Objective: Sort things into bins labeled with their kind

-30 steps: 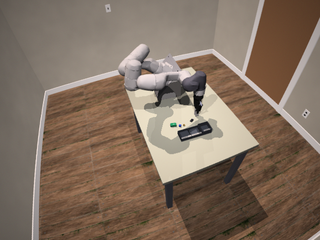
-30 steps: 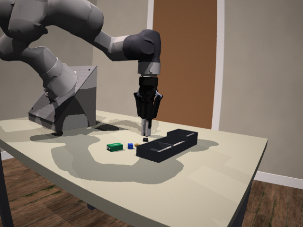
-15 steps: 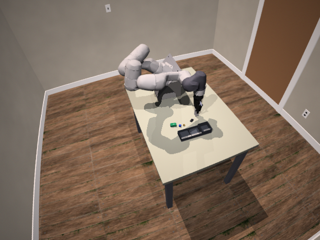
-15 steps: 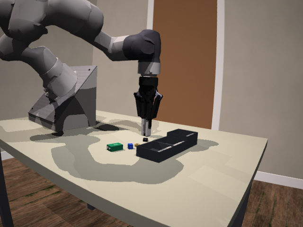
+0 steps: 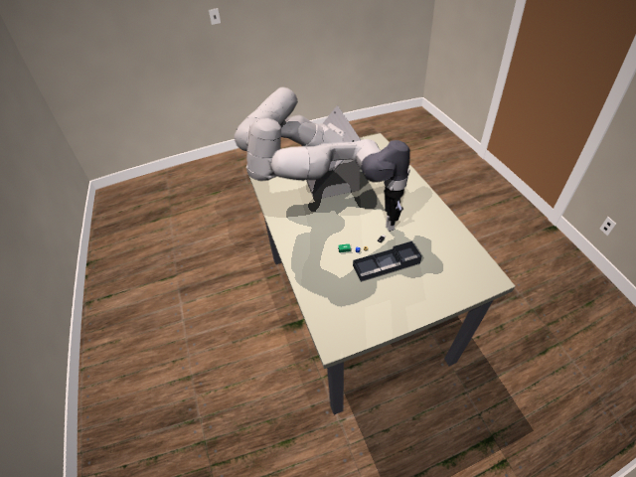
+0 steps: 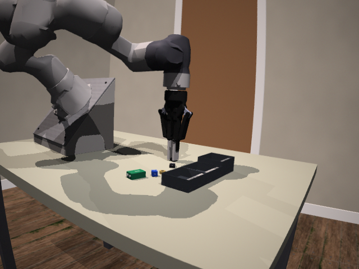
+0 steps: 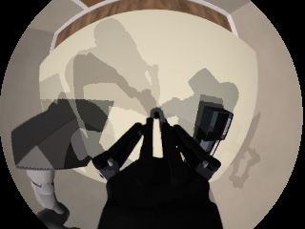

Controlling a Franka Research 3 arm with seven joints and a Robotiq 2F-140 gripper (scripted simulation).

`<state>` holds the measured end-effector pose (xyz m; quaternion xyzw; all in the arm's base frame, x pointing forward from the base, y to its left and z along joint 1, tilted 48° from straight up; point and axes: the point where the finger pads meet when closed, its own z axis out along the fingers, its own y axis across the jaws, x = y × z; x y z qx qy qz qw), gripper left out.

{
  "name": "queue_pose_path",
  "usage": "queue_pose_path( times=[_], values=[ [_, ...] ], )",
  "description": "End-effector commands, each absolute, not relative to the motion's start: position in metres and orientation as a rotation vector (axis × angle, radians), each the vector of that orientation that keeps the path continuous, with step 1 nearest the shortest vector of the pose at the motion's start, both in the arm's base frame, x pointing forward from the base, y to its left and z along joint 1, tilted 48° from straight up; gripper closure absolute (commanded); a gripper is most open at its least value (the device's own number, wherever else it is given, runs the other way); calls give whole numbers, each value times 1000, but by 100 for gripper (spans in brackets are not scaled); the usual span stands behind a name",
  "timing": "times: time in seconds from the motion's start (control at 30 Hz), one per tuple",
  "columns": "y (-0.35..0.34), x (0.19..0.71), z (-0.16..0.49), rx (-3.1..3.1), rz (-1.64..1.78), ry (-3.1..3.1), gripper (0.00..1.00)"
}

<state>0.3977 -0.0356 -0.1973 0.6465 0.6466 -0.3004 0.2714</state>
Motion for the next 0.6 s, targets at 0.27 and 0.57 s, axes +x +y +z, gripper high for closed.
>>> queue_pose_path(
  times=[0.27, 0.57],
  values=[
    [-14, 399, -177, 1745, -806, 1736, 93],
    [6, 400, -159, 1745, -806, 1736, 93]
  ],
)
